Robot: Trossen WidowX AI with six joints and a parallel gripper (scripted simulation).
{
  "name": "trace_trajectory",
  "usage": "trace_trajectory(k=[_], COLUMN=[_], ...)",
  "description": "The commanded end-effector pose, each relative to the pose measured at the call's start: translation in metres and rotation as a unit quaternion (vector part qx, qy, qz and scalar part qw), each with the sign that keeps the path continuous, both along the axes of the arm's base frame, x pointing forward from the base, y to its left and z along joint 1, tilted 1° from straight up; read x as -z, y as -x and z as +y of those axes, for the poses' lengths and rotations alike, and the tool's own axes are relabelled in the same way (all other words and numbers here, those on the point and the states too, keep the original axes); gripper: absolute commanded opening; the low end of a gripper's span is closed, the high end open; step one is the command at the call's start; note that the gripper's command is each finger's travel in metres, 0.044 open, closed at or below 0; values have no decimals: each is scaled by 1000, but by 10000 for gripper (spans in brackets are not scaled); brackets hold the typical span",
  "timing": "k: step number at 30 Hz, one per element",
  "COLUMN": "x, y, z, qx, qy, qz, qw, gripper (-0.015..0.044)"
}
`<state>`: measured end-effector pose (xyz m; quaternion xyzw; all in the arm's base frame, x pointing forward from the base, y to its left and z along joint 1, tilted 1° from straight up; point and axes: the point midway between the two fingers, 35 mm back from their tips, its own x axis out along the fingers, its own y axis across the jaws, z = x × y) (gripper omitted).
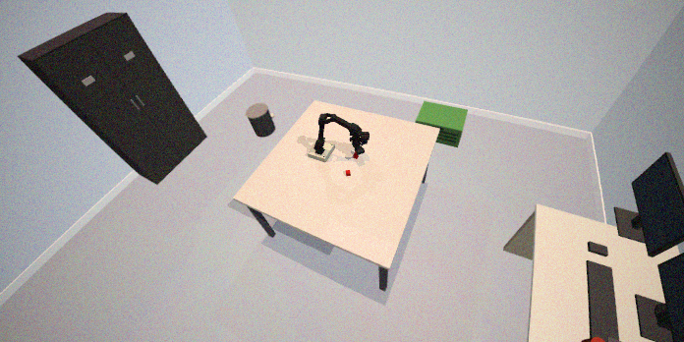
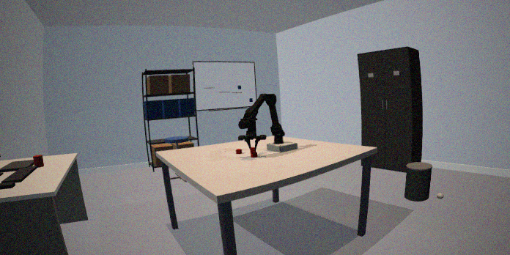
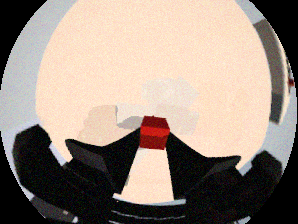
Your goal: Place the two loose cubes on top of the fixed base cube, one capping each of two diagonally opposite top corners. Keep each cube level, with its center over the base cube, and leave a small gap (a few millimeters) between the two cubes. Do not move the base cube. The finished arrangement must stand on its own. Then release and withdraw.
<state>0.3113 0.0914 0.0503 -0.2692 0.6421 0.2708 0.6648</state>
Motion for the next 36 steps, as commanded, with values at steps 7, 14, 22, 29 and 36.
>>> trace_trajectory(k=[7, 14, 22, 29, 36], x=[3, 4, 4, 4, -5], y=[1, 1, 1, 1, 1], z=[1, 1, 1, 1, 0], qx=[2, 2, 2, 2, 0], qy=[-2, -2, -2, -2, 0], qz=[2, 2, 2, 2, 1], qw=[1000, 1000, 1000, 1000, 1000], gripper=[105, 105, 105, 205, 205])
